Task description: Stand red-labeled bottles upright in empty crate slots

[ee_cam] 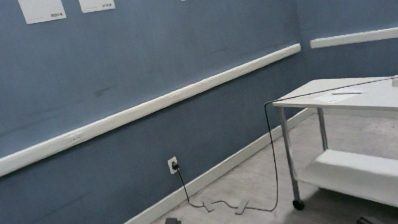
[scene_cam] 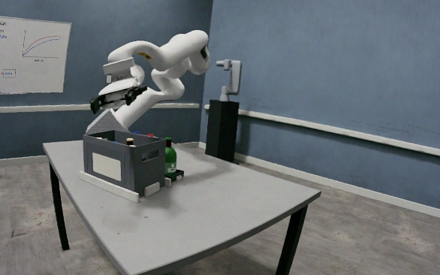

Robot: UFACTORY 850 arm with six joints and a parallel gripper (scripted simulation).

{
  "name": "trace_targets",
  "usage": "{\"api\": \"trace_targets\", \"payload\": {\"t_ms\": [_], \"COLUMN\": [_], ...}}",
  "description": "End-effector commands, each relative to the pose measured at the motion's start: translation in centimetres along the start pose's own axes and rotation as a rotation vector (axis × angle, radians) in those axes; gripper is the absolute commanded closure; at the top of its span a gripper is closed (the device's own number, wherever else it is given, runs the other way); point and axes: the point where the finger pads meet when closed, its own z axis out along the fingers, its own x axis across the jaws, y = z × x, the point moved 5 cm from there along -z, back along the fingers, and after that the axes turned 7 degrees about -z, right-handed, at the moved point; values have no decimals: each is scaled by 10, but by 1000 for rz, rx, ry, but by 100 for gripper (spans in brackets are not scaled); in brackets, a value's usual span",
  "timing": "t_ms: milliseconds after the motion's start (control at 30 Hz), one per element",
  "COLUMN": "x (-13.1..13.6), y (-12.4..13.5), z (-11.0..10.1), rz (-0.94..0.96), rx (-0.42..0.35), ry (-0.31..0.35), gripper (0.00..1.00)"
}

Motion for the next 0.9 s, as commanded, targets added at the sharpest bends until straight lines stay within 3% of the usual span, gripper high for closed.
{"api": "trace_targets", "payload": {"t_ms": [0, 633, 867], "x": [-1, -1, -8], "y": [-2, -2, 6], "z": [0, 0, -7], "rz": [0, -2, -47], "rx": [2, -1, -85], "ry": [-1, -3, -58], "gripper": [0, 0, 0]}}
